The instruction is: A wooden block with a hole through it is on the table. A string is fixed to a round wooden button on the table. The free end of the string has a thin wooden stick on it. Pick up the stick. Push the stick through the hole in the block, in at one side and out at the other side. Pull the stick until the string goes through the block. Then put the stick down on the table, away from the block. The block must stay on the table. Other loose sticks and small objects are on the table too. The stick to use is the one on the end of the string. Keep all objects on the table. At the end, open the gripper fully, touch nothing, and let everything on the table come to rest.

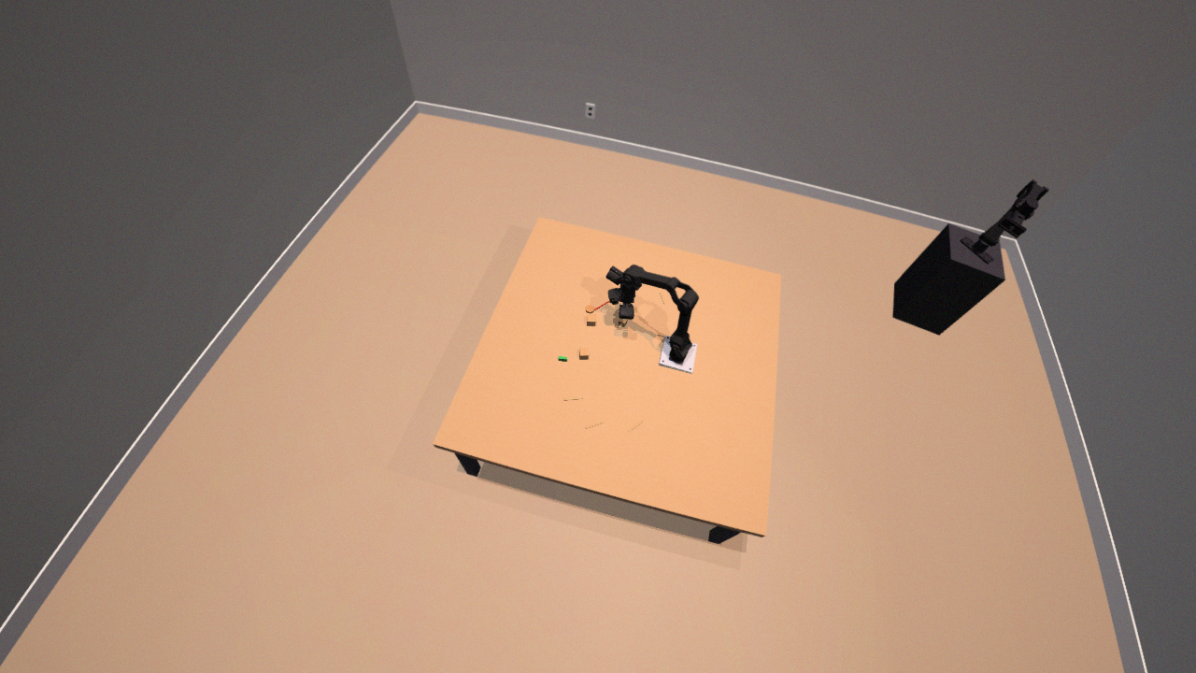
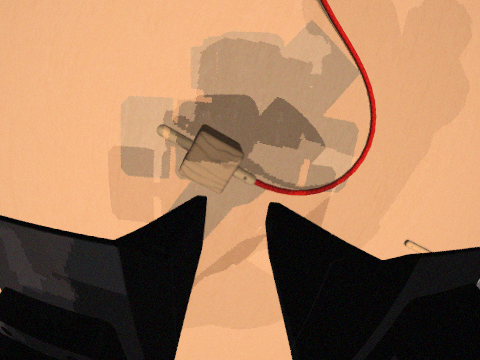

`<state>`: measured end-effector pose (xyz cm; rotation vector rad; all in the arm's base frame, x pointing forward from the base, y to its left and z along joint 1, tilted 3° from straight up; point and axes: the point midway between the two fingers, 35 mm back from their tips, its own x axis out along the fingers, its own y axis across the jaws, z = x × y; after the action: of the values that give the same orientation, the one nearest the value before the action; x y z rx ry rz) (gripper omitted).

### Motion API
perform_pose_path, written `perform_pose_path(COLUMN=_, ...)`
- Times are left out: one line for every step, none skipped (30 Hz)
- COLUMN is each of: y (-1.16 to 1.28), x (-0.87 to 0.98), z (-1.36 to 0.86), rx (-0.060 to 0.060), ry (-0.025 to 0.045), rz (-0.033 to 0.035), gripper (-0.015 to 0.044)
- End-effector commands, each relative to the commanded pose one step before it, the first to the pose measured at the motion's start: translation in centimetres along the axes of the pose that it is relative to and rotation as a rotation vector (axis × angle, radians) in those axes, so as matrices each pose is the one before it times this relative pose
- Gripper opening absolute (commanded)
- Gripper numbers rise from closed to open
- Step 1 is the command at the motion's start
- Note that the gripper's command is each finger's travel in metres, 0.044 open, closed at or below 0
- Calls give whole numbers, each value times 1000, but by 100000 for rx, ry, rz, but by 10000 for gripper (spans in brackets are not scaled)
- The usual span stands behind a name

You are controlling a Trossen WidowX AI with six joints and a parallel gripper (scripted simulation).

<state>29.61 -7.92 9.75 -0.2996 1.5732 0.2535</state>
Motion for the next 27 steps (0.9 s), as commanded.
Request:
perform_pose_path(y=1735, x=-67, z=562, rx=79777, ry=672, rz=2398, gripper=124)
perform_pose_path(y=73, x=-1, z=-33, rx=4509, ry=43, rz=40, gripper=124)
perform_pose_path(y=143, x=-3, z=-74, rx=4277, ry=91, rz=75, gripper=124)
perform_pose_path(y=66, x=-1, z=-39, rx=4516, ry=45, rz=34, gripper=124)
perform_pose_path(y=64, x=-1, z=-42, rx=4520, ry=47, rz=31, gripper=124)
perform_pose_path(y=62, x=-1, z=-45, rx=4528, ry=48, rz=29, gripper=124)
perform_pose_path(y=60, x=-1, z=-48, rx=4521, ry=50, rz=27, gripper=124)
perform_pose_path(y=58, x=-1, z=-50, rx=4525, ry=51, rz=24, gripper=124)
perform_pose_path(y=55, x=-1, z=-53, rx=4529, ry=52, rz=21, gripper=124)
perform_pose_path(y=53, x=-1, z=-56, rx=4530, ry=53, rz=19, gripper=124)
perform_pose_path(y=50, x=-1, z=-58, rx=4522, ry=54, rz=16, gripper=124)
perform_pose_path(y=47, x=-1, z=-60, rx=4515, ry=55, rz=13, gripper=124)
perform_pose_path(y=79, x=-1, z=-112, rx=4338, ry=92, rz=15, gripper=124)
perform_pose_path(y=38, x=-1, z=-60, rx=4528, ry=49, rz=5, gripper=124)
perform_pose_path(y=35, x=-1, z=-62, rx=4522, ry=49, rz=3, gripper=124)
perform_pose_path(y=32, x=0, z=-63, rx=4522, ry=50, rz=1, gripper=124)
perform_pose_path(y=29, x=0, z=-65, rx=4522, ry=50, rz=-2, gripper=124)
perform_pose_path(y=26, x=0, z=-66, rx=4528, ry=52, rz=-4, gripper=124)
perform_pose_path(y=23, x=0, z=-67, rx=4536, ry=53, rz=-6, gripper=124)
perform_pose_path(y=20, x=0, z=-68, rx=4529, ry=53, rz=-9, gripper=124)
perform_pose_path(y=16, x=0, z=-69, rx=4525, ry=53, rz=-11, gripper=124)
perform_pose_path(y=13, x=0, z=-70, rx=4527, ry=53, rz=-14, gripper=124)
perform_pose_path(y=15, x=0, z=-111, rx=4407, ry=84, rz=-26, gripper=124)
perform_pose_path(y=5, x=0, z=-59, rx=4573, ry=44, rz=-16, gripper=124)
perform_pose_path(y=2, x=0, z=-58, rx=4584, ry=42, rz=-18, gripper=124)
perform_pose_path(y=0, x=0, z=-47, rx=4611, ry=33, rz=-16, gripper=124)
perform_pose_path(y=-2, x=0, z=-44, rx=4616, ry=31, rz=-17, gripper=124)
